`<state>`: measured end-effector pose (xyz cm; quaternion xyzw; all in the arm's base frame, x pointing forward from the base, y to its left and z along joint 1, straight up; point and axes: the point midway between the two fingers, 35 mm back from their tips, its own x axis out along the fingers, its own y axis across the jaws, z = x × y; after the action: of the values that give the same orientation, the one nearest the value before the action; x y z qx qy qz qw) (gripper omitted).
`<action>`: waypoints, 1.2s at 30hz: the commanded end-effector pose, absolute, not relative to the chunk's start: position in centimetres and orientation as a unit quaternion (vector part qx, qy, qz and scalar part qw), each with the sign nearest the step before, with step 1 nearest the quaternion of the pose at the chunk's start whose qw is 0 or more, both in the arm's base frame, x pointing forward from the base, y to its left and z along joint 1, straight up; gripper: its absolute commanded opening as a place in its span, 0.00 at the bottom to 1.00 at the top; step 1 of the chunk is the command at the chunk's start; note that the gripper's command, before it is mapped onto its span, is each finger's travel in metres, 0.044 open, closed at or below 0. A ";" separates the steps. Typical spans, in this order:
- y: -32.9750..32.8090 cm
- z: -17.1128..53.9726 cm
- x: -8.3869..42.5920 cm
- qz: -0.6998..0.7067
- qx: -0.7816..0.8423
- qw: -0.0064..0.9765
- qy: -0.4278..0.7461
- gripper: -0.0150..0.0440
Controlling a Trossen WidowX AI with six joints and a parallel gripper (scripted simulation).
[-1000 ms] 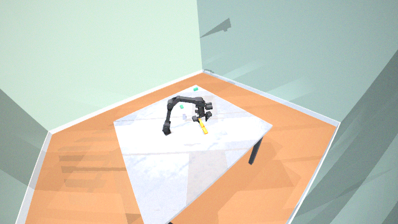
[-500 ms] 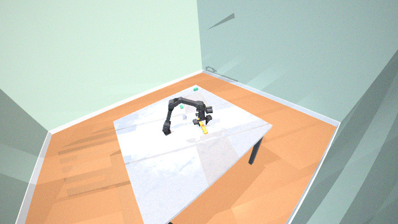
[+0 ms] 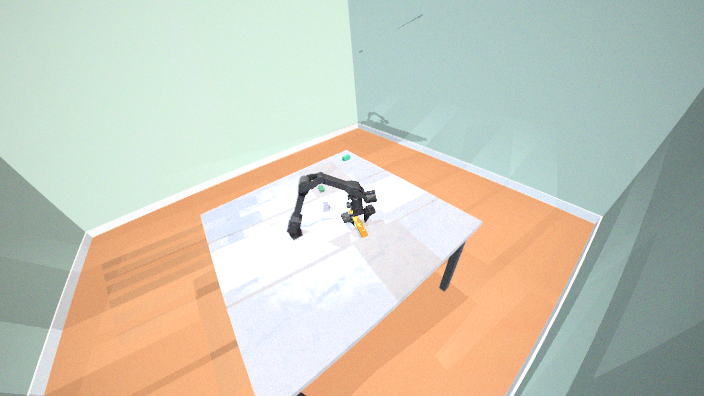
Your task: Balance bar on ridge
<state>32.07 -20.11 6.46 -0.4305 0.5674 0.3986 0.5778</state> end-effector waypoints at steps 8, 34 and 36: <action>-20.0 5.2 32.0 0.401 -0.425 0.578 0.569 0.79; -20.0 5.3 32.0 0.402 -0.427 0.577 0.569 0.41; -20.0 5.4 32.0 0.402 -0.427 0.577 0.569 0.35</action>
<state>31.95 -20.04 5.31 -0.4272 0.5688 0.4020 0.5765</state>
